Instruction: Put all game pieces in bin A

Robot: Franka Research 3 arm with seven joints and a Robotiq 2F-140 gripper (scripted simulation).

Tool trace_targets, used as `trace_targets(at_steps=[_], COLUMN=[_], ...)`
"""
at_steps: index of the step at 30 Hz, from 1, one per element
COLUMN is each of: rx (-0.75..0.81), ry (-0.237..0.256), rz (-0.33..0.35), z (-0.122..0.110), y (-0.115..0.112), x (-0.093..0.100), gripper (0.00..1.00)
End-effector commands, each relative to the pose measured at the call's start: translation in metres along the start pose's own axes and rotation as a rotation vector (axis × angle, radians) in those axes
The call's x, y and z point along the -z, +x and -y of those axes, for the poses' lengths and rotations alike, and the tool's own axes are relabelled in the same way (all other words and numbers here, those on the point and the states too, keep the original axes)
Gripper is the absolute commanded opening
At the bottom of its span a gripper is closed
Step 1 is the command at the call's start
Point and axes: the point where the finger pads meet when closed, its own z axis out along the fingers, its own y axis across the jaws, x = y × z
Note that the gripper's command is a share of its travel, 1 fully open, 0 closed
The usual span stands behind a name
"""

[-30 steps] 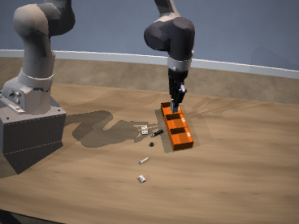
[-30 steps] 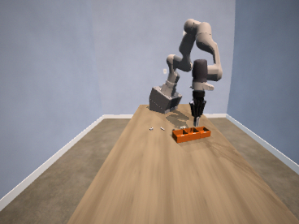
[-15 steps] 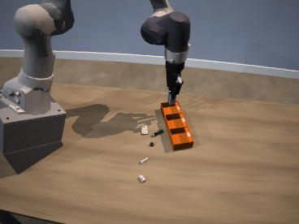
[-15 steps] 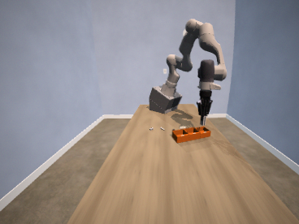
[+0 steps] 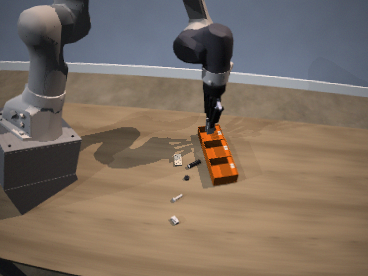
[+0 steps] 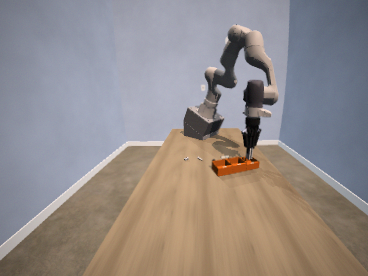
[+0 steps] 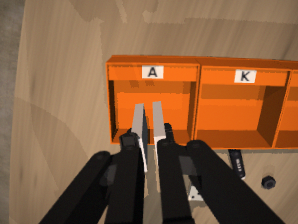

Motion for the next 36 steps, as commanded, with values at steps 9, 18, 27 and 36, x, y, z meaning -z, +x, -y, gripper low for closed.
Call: trace_targets(at_steps=[9, 18, 27, 36], rx=[-0.012, -0.012, -0.012, -0.012], ry=[-0.013, -0.013, -0.013, -0.013], rz=[-0.009, -0.009, -0.009, -0.009], z=[-0.003, -0.003, -0.003, -0.003], y=[0.004, 0.004, 0.004, 0.004], x=[-0.028, -0.028, -0.028, -0.028], gripper=[0.05, 0.05, 0.05, 0.05])
